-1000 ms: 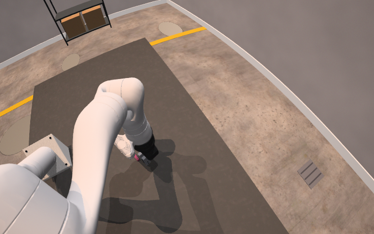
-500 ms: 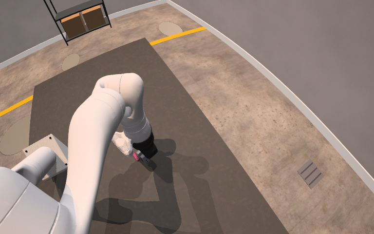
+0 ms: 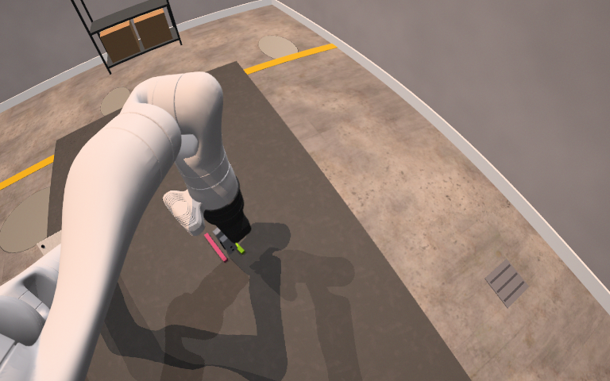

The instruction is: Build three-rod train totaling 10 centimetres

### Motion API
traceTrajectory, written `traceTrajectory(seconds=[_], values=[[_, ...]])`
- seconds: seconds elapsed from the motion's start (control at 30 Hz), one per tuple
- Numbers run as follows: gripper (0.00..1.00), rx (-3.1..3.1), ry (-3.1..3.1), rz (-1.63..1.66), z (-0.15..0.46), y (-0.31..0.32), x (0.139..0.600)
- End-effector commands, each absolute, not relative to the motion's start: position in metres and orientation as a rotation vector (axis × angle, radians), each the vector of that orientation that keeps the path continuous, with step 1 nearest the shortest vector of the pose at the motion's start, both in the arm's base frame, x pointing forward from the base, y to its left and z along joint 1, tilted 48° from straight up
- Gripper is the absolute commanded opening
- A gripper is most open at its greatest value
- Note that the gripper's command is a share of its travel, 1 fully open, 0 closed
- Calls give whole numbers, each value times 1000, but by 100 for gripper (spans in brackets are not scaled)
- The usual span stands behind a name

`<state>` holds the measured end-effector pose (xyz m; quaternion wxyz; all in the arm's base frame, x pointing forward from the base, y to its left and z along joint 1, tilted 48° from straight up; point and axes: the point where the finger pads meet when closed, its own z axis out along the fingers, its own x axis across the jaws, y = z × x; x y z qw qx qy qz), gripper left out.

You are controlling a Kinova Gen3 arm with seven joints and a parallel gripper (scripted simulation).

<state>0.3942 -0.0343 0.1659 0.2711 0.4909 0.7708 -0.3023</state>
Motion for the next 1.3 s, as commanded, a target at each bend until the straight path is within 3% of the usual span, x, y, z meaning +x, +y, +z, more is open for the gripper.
traceTrajectory(seconds=[0.0, 0.43, 0.9, 1.27], values=[[24, 1312, 2080, -804, 174, -25, 394], [24, 1302, 2087, -813, 168, -20, 394], [24, 1171, 2192, -856, 82, 63, 381], [24, 1073, 2267, -911, 7, 117, 343]])
